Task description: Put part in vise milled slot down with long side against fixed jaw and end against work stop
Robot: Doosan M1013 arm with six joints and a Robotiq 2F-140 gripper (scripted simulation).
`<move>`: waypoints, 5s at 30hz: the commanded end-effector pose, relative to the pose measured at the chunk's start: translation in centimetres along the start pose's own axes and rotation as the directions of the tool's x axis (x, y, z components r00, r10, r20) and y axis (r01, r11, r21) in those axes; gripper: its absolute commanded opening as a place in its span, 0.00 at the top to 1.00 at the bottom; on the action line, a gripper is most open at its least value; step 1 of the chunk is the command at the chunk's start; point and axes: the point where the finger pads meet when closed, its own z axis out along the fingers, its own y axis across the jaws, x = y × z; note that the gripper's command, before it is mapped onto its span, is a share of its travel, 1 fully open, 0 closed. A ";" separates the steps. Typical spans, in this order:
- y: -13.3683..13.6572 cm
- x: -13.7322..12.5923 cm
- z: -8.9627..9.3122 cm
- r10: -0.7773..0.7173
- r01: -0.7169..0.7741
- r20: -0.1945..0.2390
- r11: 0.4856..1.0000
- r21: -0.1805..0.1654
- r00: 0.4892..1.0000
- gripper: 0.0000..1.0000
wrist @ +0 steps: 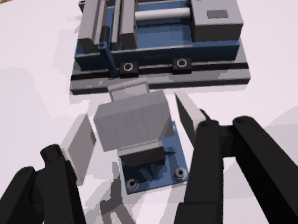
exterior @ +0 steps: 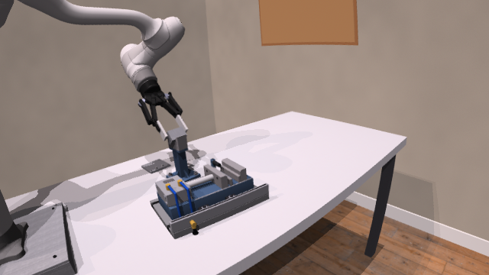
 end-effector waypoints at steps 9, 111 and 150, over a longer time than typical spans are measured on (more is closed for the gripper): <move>0.0 0.0 0.0 0.000 0.000 0.000 1.000 0.000 1.000 0.49; 0.0 0.3 0.4 0.000 0.000 0.230 1.000 0.000 0.973 0.49; 0.0 1.1 0.7 0.000 0.000 0.527 1.000 0.000 0.850 0.49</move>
